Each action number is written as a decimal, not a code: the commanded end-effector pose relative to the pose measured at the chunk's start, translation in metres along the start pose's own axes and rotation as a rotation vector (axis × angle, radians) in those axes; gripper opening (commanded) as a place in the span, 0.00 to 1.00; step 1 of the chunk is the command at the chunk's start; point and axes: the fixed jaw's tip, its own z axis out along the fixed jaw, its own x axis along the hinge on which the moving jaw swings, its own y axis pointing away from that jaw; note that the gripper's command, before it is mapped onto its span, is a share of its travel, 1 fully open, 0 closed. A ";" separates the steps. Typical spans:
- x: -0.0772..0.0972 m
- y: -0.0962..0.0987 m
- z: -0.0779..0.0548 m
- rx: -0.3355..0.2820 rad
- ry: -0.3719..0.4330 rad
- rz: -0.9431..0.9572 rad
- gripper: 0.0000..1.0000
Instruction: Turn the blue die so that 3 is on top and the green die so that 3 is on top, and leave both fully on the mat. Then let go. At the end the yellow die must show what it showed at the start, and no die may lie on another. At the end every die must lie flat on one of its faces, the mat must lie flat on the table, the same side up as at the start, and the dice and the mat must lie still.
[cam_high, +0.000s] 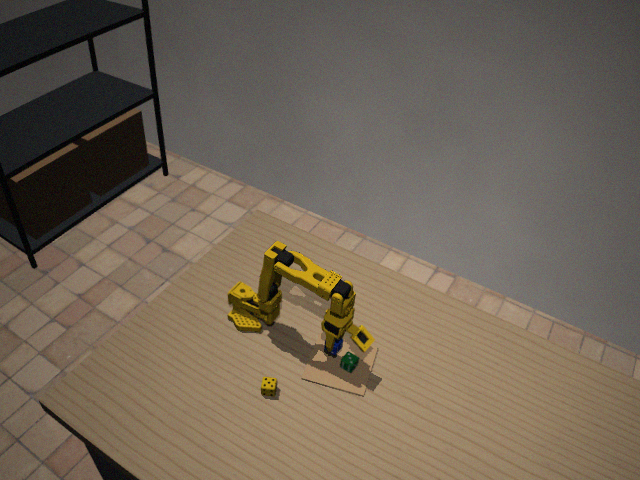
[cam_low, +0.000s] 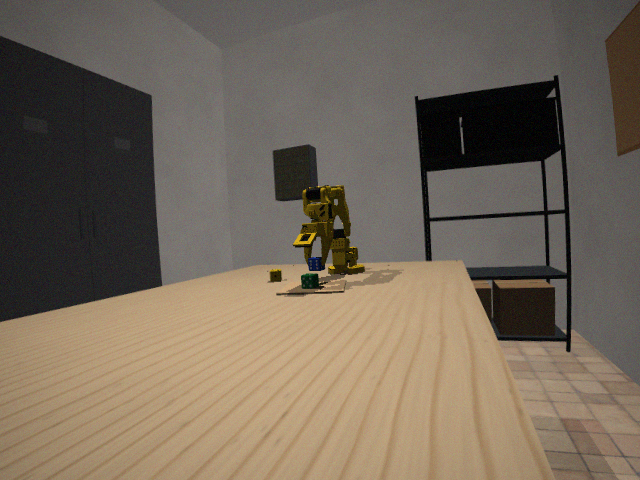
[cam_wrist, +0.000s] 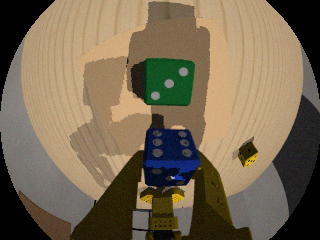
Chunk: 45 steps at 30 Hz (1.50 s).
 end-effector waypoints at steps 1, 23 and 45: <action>-0.005 -0.001 -0.007 -0.006 -0.058 0.002 0.00; -0.006 -0.001 0.002 -0.006 -0.058 0.002 0.00; -0.006 -0.001 0.009 -0.006 -0.058 0.002 0.00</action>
